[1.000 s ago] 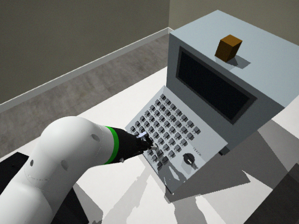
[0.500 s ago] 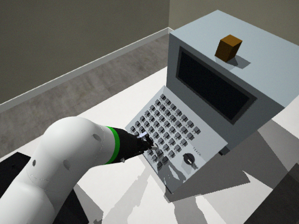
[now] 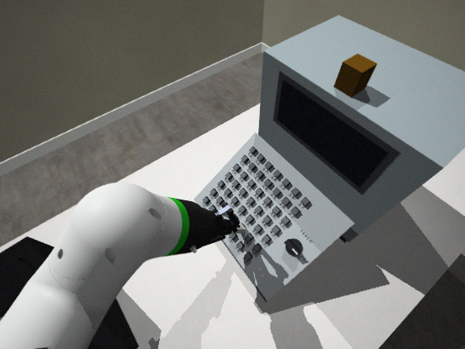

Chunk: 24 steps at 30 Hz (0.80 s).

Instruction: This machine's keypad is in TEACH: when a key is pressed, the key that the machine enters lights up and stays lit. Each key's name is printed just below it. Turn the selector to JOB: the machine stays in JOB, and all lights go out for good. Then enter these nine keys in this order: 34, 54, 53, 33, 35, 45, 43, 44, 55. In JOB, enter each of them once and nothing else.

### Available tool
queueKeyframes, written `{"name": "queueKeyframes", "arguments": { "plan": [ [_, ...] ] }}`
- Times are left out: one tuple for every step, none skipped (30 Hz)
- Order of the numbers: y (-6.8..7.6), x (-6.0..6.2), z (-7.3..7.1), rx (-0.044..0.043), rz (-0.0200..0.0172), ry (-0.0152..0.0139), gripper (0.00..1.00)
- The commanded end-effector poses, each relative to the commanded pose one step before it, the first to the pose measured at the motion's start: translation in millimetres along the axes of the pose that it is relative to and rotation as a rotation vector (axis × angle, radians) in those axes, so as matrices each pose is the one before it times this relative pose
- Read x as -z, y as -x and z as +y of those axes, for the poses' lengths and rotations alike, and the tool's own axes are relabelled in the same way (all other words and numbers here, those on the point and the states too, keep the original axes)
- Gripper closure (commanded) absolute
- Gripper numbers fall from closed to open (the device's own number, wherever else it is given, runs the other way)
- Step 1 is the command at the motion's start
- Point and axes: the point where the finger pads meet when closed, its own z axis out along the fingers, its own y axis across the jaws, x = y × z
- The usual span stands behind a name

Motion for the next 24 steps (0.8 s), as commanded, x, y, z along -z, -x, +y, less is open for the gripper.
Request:
{"name": "queueKeyframes", "arguments": {
  "plan": [
    [0.19,-1.46,-0.27,-0.00016,-0.00035,-0.00032,1.0],
    [0.0,0.0,0.0,0.0,0.0,0.0,1.0],
    [0.0,0.0,0.0,0.0,0.0,0.0,1.0],
    [0.0,-0.39,0.0,0.0,0.0,0.0,1.0],
    [0.0,-0.35,0.0,0.0,0.0,0.0,1.0],
    [0.0,-0.31,0.0,0.0,-0.00001,0.0,1.0],
    [0.0,-0.27,0.0,0.0,-0.00001,0.0,1.0],
    [0.0,-0.23,0.0,0.0,-0.00001,0.0,1.0],
    [0.0,-0.19,0.0,0.0,-0.00001,0.0,1.0],
    [0.0,-0.15,0.0,0.0,-0.00001,0.0,1.0],
    [0.0,-0.11,0.0,0.0,0.0,0.0,1.0],
    [0.0,-0.08,0.0,0.0,0.0,0.0,1.0],
    [0.0,-0.05,0.0,0.0,0.0,0.0,1.0],
    [0.0,-0.03,0.0,0.0,0.0,0.0,1.0],
    [0.0,-0.01,0.0,0.0,0.0,0.0,1.0],
    [0.0,0.0,0.0,0.0,0.0,0.0,1.0],
    [0.0,0.0,0.0,0.0,0.0,0.0,1.0],
    [0.0,0.0,0.0,0.0,0.0,0.0,1.0],
    [0.0,0.0,0.0,0.0,0.0,0.0,1.0],
    [0.0,0.0,0.0,0.0,0.0,0.0,1.0],
    [0.0,0.0,0.0,0.0,0.0,0.0,1.0],
    [0.0,0.0,0.0,0.0,0.0,0.0,1.0],
    [0.0,0.0,0.0,0.0,0.0,0.0,1.0],
    [0.0,0.0,0.0,0.0,0.0,0.0,1.0]
  ]
}}
